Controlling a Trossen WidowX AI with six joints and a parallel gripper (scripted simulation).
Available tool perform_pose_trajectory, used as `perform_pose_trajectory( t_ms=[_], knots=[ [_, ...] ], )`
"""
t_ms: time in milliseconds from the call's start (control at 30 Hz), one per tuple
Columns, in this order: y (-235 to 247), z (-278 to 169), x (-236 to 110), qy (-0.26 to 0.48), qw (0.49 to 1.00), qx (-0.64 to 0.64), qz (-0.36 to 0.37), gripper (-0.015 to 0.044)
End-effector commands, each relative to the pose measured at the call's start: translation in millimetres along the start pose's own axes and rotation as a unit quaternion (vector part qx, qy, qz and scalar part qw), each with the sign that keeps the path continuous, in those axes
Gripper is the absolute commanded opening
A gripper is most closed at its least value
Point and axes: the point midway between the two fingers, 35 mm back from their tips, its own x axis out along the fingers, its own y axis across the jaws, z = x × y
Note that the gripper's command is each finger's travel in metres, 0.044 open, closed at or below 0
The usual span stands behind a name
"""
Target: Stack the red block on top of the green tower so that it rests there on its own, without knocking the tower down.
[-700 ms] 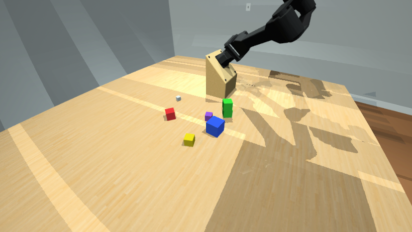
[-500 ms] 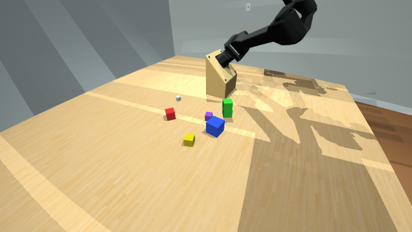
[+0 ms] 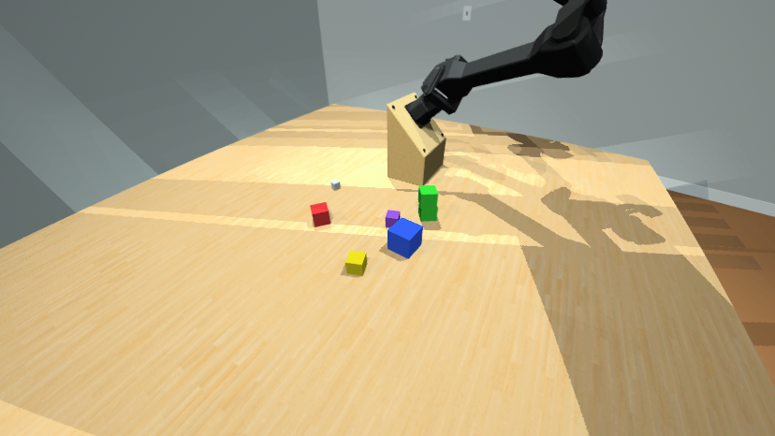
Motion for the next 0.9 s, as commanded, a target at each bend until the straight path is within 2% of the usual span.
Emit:
perform_pose_trajectory(
  t_ms=[0,400,733,867],
  knots=[
    [24.7,-10.5,10.8,0.01,0.998,0.048,0.036,0.044],
    [122.4,-31.3,31.9,0.054,0.966,0.189,0.166,0.044],
    [230.1,-38.5,25.5,0.126,0.89,0.318,0.301,0.044],
    [254.8,-37.6,20.1,0.145,0.867,0.344,0.33,0.044]
  ],
)
